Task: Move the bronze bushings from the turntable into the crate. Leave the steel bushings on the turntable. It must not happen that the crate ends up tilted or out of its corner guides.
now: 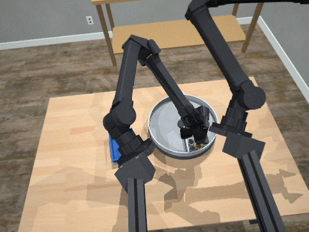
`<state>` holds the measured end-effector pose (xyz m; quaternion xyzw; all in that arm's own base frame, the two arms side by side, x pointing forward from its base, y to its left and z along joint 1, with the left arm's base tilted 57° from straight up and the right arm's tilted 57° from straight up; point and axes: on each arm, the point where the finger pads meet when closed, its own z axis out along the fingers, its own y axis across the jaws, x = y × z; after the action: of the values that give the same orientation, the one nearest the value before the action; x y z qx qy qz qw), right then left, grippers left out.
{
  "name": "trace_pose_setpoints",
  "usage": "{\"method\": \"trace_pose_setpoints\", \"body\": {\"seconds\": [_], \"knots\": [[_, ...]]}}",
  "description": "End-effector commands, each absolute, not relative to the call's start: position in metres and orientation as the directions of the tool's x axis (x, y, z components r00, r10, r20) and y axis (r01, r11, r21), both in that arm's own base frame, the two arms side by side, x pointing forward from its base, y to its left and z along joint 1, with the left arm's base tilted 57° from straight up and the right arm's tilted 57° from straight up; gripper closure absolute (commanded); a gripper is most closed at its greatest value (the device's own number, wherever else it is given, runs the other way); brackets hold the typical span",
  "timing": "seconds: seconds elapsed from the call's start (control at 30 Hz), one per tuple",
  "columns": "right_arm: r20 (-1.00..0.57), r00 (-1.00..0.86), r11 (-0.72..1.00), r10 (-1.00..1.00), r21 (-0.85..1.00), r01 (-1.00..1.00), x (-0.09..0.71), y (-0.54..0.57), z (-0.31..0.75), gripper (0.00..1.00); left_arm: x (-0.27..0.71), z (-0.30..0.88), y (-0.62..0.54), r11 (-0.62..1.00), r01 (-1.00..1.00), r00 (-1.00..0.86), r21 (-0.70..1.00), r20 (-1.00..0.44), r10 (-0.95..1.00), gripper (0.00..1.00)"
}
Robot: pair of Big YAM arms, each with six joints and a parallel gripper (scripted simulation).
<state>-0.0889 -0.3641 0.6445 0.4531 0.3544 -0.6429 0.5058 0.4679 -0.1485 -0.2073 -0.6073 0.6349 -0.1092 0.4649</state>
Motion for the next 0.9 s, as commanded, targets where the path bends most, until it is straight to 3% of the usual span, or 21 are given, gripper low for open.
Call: {"method": "trace_pose_setpoints", "body": {"seconds": [0.0,0.87], "knots": [[-0.922,-0.099,-0.254,-0.375,0.000,0.967,-0.0920,-0.3483,0.6745,0.00,0.4731,-0.1975,-0.1530,0.232,-0.659,0.176,-0.715,-0.447,-0.877,0.87],[-0.922,-0.099,-0.254,-0.375,0.000,0.967,-0.0920,-0.3483,0.6745,0.00,0.4713,-0.1980,-0.1498,0.235,-0.665,0.174,-0.709,-0.453,-0.874,0.87]]}}
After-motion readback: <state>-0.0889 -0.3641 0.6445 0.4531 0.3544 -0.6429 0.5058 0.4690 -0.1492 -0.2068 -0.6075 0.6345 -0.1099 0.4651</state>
